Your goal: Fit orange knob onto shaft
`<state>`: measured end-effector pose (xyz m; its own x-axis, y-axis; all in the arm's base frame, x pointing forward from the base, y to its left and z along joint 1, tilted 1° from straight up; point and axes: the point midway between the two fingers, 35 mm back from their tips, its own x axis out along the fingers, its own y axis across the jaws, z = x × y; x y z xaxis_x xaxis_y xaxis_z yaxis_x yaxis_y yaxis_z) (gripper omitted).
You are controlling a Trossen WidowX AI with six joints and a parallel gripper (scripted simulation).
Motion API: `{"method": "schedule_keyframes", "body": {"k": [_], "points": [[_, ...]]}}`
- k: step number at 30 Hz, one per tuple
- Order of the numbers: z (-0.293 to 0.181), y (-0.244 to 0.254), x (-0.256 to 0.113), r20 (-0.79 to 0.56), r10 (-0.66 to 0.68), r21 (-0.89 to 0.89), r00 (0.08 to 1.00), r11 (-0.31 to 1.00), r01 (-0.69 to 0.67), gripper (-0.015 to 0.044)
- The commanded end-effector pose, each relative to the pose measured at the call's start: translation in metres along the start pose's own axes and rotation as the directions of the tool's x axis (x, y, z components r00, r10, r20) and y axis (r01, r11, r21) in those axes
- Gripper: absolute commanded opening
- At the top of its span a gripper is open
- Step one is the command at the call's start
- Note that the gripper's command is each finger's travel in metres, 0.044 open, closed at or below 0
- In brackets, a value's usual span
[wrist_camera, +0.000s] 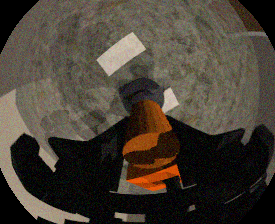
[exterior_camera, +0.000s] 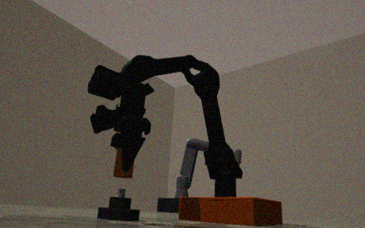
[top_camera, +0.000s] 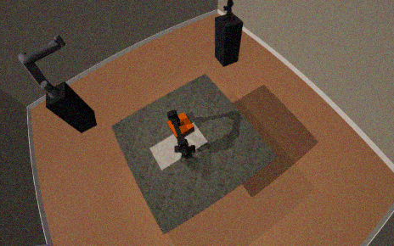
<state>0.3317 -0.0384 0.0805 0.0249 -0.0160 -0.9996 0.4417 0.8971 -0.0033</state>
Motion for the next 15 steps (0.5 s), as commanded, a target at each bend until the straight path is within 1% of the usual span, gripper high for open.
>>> {"method": "schedule_keyframes", "body": {"k": [1, 6, 15], "points": [[0.0, 0.001, 0.0, 0.004, -0.002, -0.079, 1.0, 0.997, 0.002, 0.0], [0.0, 0.001, 0.003, 0.003, -0.002, -0.084, 1.0, 0.996, 0.002, 0.0], [-0.001, 0.001, 0.026, 0.003, -0.002, -0.084, 1.0, 0.996, 0.002, 0.0]]}}
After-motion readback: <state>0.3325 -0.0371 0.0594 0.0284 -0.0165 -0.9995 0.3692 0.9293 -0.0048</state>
